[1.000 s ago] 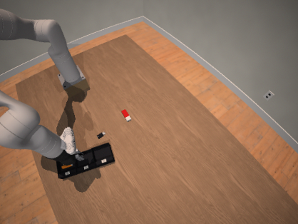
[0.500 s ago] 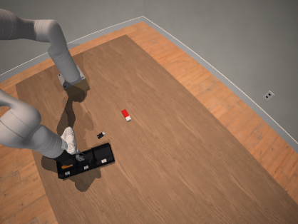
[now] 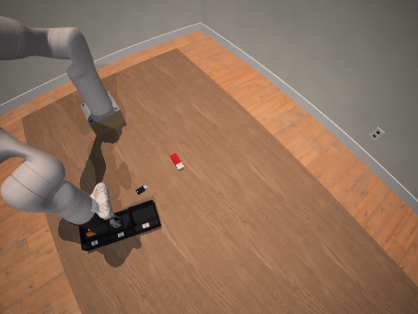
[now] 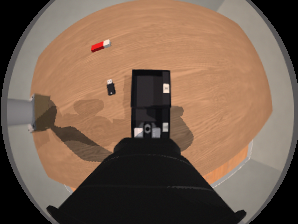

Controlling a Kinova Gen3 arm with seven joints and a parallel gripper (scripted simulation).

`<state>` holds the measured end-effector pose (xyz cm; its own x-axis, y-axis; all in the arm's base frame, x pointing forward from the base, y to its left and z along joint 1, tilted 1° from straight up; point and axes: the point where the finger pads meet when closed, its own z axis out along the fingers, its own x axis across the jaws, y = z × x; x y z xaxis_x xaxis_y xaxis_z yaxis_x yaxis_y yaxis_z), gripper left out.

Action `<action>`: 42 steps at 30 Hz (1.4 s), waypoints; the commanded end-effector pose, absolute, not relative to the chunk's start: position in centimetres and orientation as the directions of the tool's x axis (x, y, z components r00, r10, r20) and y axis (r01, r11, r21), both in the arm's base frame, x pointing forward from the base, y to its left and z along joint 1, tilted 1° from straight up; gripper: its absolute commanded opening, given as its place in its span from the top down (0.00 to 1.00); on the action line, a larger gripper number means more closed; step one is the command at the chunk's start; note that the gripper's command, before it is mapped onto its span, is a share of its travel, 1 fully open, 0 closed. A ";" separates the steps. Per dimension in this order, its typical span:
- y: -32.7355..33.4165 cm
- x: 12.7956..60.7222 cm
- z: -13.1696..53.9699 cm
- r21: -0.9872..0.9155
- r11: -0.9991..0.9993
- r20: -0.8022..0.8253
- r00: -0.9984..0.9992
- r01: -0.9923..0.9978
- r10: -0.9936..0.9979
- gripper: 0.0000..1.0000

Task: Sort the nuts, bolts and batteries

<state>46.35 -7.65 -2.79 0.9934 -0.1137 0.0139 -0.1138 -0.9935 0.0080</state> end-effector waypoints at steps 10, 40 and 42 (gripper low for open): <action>-7.4 46.3 -4.3 0.006 -0.994 0.011 0.994 -0.111 -0.111 0.66; -7.4 46.3 -4.2 0.006 -0.994 0.011 0.994 -0.111 -0.111 0.36; -7.4 46.3 -3.9 0.006 -0.994 0.011 0.994 -0.111 -0.111 0.36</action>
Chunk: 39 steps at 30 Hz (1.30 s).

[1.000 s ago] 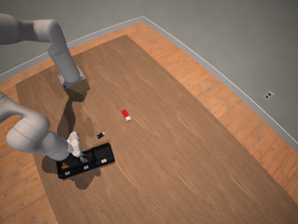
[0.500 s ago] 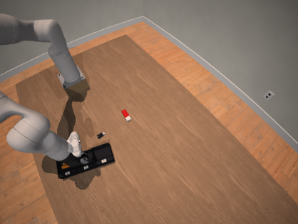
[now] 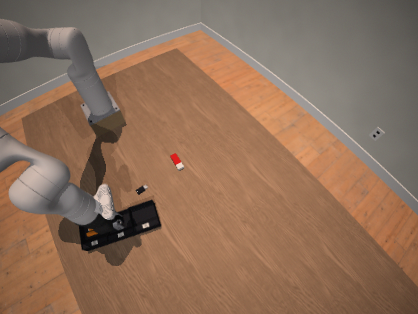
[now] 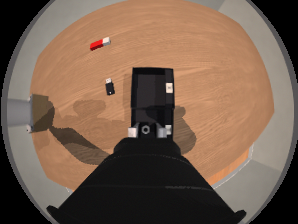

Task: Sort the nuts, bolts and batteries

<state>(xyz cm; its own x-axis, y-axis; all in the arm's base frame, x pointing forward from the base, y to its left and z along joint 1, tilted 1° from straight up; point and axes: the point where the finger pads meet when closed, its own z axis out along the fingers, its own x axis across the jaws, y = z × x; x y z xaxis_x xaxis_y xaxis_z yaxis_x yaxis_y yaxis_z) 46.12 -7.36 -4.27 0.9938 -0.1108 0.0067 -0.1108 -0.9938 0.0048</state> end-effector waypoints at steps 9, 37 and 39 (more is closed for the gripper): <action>-7.4 46.3 -3.0 0.006 -0.994 0.011 0.994 -0.111 -0.111 0.36; -7.5 46.3 0.5 0.006 -0.994 0.011 0.994 -0.111 -0.111 0.00; -7.5 46.2 1.3 0.006 -0.994 0.011 0.994 -0.111 -0.111 0.00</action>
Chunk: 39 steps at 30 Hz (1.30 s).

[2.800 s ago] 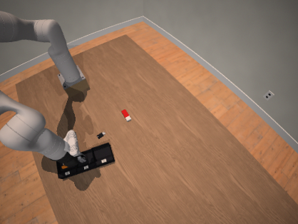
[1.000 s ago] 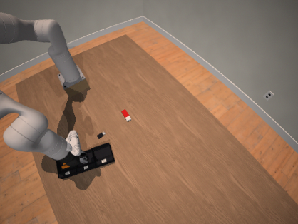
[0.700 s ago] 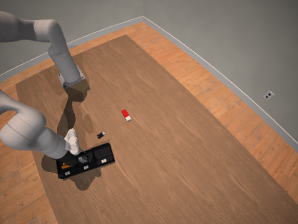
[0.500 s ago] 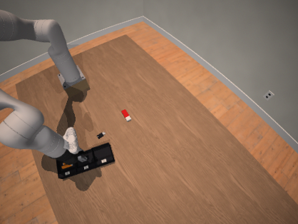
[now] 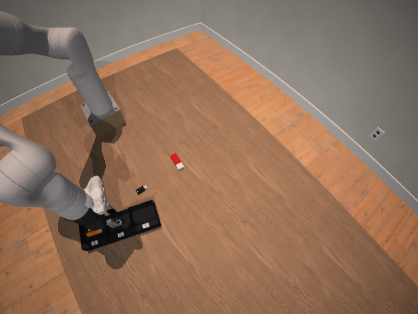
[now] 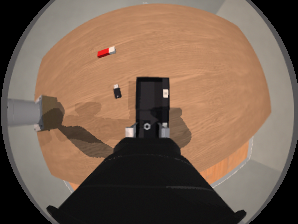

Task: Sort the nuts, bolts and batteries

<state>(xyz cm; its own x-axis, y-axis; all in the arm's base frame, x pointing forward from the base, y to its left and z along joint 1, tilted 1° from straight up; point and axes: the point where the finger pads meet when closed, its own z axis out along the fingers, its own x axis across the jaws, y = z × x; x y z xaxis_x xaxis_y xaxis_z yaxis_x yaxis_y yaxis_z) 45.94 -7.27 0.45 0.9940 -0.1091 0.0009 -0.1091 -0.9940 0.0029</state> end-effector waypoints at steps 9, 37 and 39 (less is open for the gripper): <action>-7.5 46.2 4.1 0.006 -0.994 0.011 0.994 -0.111 -0.111 0.00; -7.4 46.1 13.7 0.006 -0.994 0.011 0.994 -0.111 -0.111 0.00; -7.4 46.1 14.2 0.006 -0.994 0.011 0.994 -0.111 -0.111 0.00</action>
